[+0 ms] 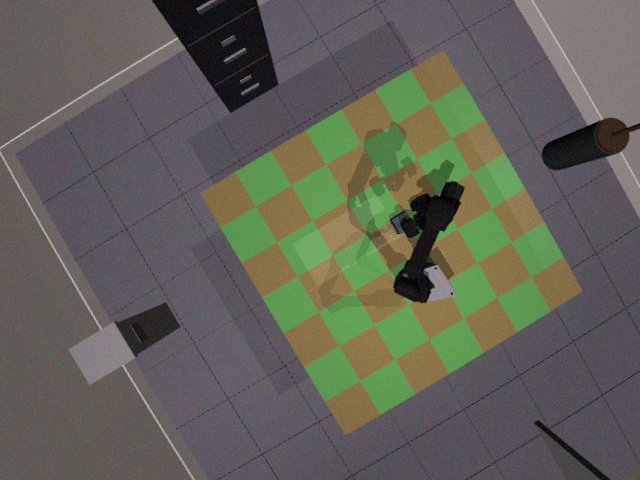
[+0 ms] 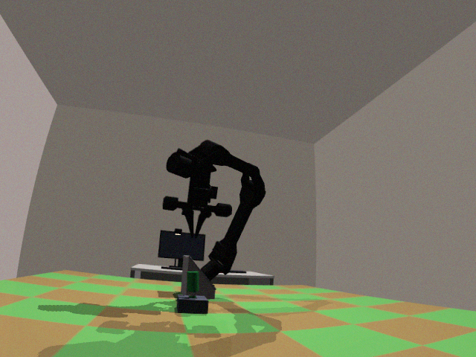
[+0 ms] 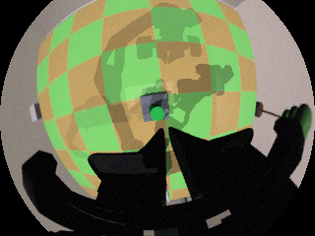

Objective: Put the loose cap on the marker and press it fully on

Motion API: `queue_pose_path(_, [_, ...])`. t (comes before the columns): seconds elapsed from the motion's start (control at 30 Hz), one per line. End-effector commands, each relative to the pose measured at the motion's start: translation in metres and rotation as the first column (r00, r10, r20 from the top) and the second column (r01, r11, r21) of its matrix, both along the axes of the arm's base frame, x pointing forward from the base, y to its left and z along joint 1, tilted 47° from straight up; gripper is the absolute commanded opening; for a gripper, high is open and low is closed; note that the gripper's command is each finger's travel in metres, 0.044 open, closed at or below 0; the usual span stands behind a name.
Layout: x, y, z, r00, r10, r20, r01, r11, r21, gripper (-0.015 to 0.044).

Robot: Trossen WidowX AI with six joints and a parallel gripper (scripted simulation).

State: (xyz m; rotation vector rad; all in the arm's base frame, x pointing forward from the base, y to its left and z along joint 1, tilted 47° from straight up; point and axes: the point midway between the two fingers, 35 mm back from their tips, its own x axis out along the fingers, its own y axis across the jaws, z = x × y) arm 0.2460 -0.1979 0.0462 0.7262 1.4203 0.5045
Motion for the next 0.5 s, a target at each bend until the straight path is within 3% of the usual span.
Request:
queue_pose_path(0.0, [-0.0007, 0.0002, 0.0005, 1.000, 0.013, -0.007, -0.013, 1.000, 0.008, 0.0105])
queue_pose_path(0.4, [-0.0007, 0.0002, 0.0005, 1.000, 0.013, -0.007, -0.013, 1.000, 0.008, 0.0420])
queue_pose_path(0.47, [-0.0007, 0.0002, 0.0005, 1.000, 0.013, -0.007, -0.013, 1.000, 0.008, 0.0440])
